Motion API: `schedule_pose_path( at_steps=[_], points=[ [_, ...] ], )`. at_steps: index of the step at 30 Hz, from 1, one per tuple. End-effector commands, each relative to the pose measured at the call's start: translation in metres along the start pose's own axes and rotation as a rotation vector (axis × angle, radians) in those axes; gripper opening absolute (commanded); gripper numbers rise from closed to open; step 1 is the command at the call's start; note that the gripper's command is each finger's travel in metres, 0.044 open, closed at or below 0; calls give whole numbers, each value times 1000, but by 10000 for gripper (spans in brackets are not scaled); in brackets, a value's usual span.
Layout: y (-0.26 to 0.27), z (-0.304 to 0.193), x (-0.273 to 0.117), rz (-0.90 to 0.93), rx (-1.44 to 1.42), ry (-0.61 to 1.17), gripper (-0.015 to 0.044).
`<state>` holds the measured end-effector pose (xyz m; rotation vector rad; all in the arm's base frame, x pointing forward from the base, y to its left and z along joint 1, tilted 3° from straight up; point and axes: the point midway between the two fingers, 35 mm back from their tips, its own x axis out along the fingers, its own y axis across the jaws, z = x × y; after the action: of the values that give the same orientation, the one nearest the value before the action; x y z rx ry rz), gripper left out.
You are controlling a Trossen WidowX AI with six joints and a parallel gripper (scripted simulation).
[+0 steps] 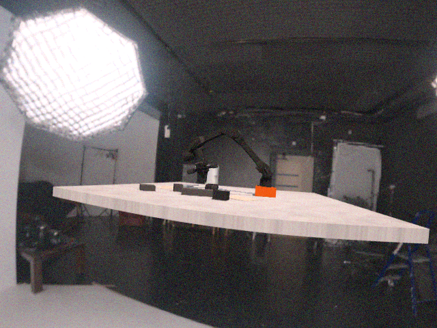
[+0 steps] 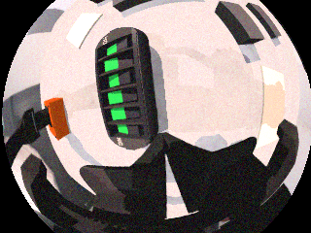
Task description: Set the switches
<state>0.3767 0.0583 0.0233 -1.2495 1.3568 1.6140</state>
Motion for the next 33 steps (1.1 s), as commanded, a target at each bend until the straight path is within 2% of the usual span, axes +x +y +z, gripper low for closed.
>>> schedule_pose_path(
  at_steps=[1,9,21,33],
  points=[
    [-3,2,-5,-10,-9,-5,0],
    [-1,5,-6,-24,-7,0,0],
    [39,58,-6,-271,-2,43,0],
    [95,95,20,-520,-5,10,0]
  ],
)
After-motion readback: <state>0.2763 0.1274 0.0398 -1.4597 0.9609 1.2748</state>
